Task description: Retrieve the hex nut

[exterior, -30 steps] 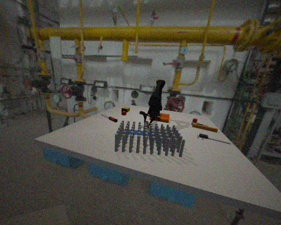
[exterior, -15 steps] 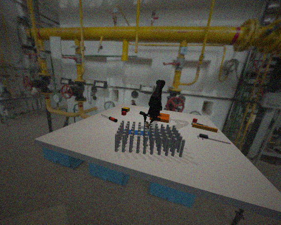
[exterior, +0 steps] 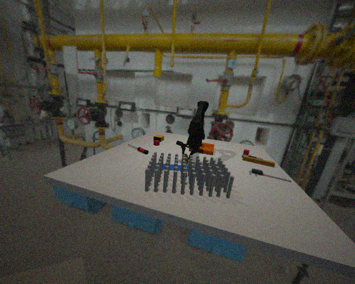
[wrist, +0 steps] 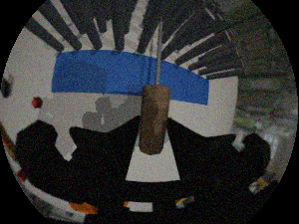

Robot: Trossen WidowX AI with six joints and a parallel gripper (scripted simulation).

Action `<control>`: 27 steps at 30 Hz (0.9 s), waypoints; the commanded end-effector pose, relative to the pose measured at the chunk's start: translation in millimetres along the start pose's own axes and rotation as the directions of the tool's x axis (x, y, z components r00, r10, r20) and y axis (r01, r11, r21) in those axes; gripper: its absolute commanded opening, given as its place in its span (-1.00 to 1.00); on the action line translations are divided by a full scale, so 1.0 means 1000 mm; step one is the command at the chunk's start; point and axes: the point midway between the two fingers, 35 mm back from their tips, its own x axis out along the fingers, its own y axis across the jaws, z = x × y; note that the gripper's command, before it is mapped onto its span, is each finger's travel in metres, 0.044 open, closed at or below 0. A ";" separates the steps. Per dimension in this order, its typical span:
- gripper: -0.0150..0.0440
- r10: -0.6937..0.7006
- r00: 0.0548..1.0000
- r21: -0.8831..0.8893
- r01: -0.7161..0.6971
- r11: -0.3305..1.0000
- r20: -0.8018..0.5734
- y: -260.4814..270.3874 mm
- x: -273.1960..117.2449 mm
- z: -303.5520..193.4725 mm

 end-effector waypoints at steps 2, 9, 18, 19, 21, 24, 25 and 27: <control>-0.49 -0.008 1.000 0.006 0.008 1.000 0.007 -0.002 0.000 0.007; -0.49 -0.008 1.000 0.006 0.008 1.000 0.007 -0.002 0.001 0.010; -0.49 -0.008 1.000 0.006 0.008 1.000 0.008 -0.002 0.002 0.015; -0.49 -0.008 1.000 0.006 0.008 1.000 0.008 -0.002 0.002 0.016; -0.49 -0.008 1.000 0.006 0.008 1.000 0.008 -0.002 0.002 0.017; -0.49 -0.008 1.000 0.006 0.008 1.000 0.008 -0.002 0.003 0.019; -0.49 -0.008 1.000 0.006 0.008 1.000 0.008 -0.002 0.003 0.019; -0.49 -0.008 1.000 0.006 0.008 1.000 0.008 -0.002 0.003 0.020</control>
